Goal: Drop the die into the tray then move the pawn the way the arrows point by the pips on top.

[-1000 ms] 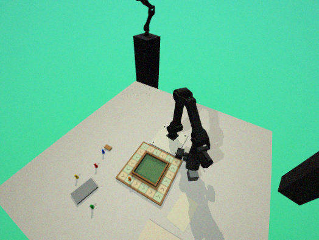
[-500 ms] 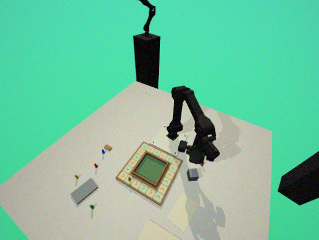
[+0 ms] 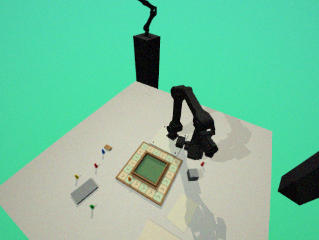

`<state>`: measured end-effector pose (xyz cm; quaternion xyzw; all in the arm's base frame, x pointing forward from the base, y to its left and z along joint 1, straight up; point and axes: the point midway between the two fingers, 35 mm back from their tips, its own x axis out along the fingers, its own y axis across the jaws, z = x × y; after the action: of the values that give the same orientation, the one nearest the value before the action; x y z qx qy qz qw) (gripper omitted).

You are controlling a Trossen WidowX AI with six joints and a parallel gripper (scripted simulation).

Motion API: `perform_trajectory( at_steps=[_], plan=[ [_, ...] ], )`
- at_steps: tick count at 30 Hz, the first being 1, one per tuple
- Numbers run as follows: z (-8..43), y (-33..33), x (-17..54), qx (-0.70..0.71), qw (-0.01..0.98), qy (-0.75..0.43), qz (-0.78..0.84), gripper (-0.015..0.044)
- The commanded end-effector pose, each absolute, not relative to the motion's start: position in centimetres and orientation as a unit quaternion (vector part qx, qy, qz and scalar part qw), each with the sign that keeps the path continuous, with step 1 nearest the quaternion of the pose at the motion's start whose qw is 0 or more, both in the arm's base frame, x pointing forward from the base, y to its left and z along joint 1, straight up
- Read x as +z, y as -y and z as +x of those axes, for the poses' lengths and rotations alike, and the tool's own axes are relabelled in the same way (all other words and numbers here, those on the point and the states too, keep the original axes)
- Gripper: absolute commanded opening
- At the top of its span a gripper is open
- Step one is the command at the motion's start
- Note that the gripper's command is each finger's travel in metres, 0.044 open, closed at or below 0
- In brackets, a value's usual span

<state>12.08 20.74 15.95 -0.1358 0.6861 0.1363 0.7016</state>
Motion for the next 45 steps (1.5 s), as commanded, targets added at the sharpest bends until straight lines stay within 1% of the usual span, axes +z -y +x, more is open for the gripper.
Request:
perform_trajectory(
  at_steps=[1,24,45],
  plan=[
    [13.5,-20.2,15.6,0.13,0.705,-0.684,-0.138,0.0],
    [22.2,-14.8,14.3,0.082,0.712,-0.691,-0.088,0.0],
    [28.3,-6.7,12.4,0.073,0.711,-0.696,-0.075,0.0]
  ],
)
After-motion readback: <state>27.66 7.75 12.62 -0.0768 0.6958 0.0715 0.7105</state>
